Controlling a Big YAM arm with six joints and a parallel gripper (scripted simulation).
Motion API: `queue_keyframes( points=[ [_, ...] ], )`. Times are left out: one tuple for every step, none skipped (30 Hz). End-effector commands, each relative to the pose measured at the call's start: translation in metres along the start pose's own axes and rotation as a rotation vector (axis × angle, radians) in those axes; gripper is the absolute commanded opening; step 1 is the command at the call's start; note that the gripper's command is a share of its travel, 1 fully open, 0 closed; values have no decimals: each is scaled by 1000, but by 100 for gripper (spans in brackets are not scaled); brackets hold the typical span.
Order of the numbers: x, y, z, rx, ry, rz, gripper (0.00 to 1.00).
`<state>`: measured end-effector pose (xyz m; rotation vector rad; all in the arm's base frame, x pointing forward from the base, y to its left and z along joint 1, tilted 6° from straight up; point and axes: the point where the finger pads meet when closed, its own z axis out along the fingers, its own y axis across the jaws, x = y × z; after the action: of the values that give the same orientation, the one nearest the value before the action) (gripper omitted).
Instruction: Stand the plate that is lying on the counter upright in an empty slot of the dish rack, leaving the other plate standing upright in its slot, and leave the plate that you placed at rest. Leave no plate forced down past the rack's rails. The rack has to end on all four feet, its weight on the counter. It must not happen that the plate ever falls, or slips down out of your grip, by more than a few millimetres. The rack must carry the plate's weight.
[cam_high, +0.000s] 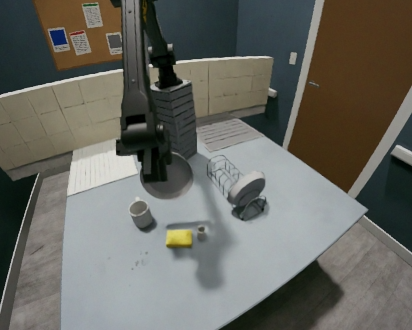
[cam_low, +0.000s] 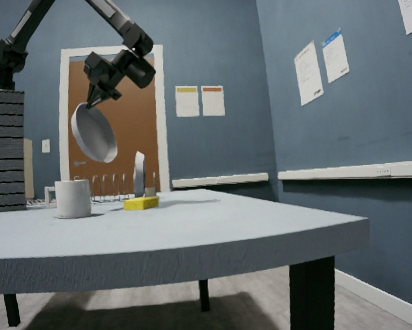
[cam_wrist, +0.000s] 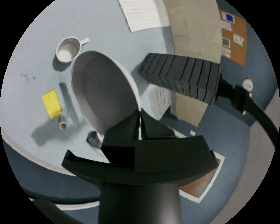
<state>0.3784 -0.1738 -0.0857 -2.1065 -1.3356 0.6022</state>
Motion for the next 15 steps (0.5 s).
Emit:
queue_keyframes(
  points=[
    [4, -13, -18, -13, -5, 1, 0],
    [3, -11, -25, -27, -3, 1, 0],
    [4, -16, -24, -19, -5, 1, 0],
    [5, -19, -24, -13, -6, 0, 0],
    [5, -22, -26, -13, -6, 0, 0],
    [5, -24, -27, -13, -6, 0, 0],
    [5, -26, -29, -13, -6, 0, 0],
    [5, -28, -31, -13, -6, 0, 0],
    [5, -29, -35, -17, -6, 0, 0],
    [5, -31, -38, -20, -6, 0, 0],
    [5, -34, -39, -17, -6, 0, 0],
    [5, -37, -39, -13, -6, 0, 0],
    [5, -39, -40, -13, -6, 0, 0],
    [5, -40, -44, -17, -6, 0, 0],
    [5, -41, -47, -20, -5, 1, 0]
  ],
)
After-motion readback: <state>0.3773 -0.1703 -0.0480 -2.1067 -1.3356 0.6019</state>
